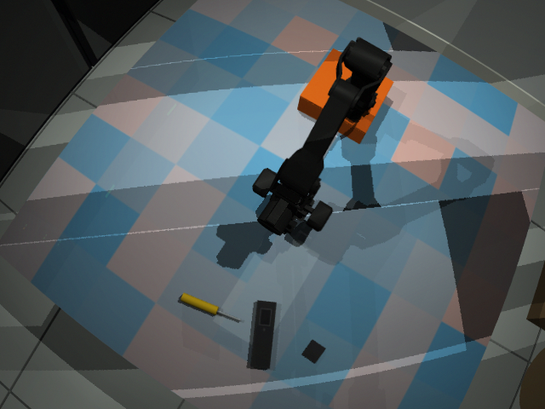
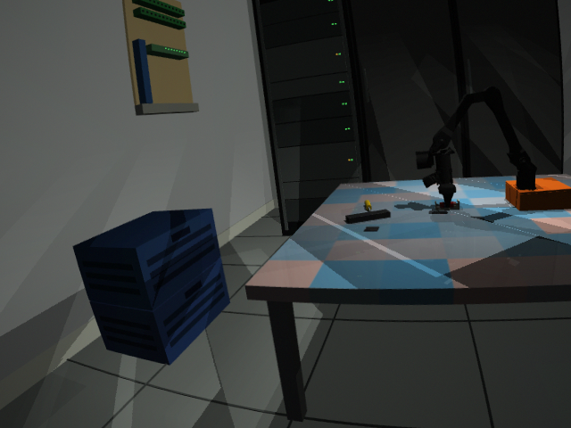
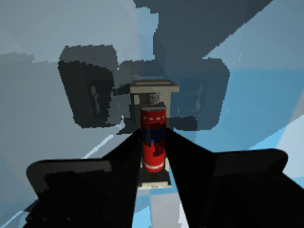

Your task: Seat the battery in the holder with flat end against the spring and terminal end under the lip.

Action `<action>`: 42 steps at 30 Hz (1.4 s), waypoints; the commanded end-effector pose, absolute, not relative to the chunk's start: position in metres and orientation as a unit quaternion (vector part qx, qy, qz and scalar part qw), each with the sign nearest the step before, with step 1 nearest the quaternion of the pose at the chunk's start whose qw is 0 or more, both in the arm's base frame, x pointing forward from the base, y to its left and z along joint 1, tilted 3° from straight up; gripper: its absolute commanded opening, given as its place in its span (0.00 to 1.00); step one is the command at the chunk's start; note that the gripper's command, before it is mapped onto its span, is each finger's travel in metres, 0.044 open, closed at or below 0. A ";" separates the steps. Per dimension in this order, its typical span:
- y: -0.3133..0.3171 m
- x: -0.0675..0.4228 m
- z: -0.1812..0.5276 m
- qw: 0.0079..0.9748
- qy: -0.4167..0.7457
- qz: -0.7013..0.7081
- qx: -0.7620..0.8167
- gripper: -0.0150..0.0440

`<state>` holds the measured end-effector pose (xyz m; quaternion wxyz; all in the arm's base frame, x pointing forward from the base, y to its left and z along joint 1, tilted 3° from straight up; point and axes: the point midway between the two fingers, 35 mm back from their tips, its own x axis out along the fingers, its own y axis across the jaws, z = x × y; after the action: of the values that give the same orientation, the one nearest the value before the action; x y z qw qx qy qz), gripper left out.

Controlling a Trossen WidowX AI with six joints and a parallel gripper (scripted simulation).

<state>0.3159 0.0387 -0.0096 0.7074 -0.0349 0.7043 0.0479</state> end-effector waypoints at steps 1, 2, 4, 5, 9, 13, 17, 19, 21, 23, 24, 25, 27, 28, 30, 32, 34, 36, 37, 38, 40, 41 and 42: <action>0.038 0.314 -0.009 0.709 0.703 0.047 -0.034 0.37; 0.038 0.313 -0.009 0.709 0.703 0.047 -0.034 0.37; 0.038 0.311 -0.010 0.709 0.703 0.047 -0.034 0.37; 0.038 0.310 -0.010 0.709 0.703 0.047 -0.034 0.37; 0.038 0.308 -0.010 0.709 0.702 0.047 -0.034 0.37; 0.038 0.307 -0.010 0.710 0.702 0.047 -0.034 0.37; 0.038 0.307 -0.010 0.710 0.702 0.047 -0.034 0.37; 0.038 0.307 -0.010 0.710 0.702 0.047 -0.034 0.37; 0.038 0.307 -0.011 0.710 0.702 0.047 -0.034 0.37; 0.038 0.307 -0.011 0.710 0.702 0.047 -0.034 0.41; 0.038 0.307 -0.011 0.710 0.702 0.047 -0.034 0.46; 0.038 0.307 -0.011 0.710 0.702 0.047 -0.034 0.50; 0.038 0.307 -0.011 0.710 0.702 0.047 -0.034 0.54; 0.038 0.307 -0.010 0.710 0.702 0.047 -0.034 0.54; 0.038 0.307 -0.008 0.710 0.702 0.047 -0.034 0.54; 0.037 0.307 -0.004 0.710 0.702 0.047 -0.034 0.54; 0.037 0.306 0.000 0.710 0.702 0.048 -0.034 0.54; 0.037 0.306 0.004 0.710 0.702 0.048 -0.035 0.54; 0.037 0.306 0.004 0.710 0.702 0.048 -0.035 0.54; 0.037 0.306 0.004 0.710 0.702 0.048 -0.035 0.54; 0.037 0.306 0.003 0.710 0.702 0.048 -0.035 0.58; 0.037 0.306 0.008 0.710 0.702 0.048 -0.035 0.63; 0.037 0.307 0.017 0.710 0.702 0.048 -0.035 0.67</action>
<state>0.3053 0.0372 0.0052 0.7078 -0.0345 0.7040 0.0476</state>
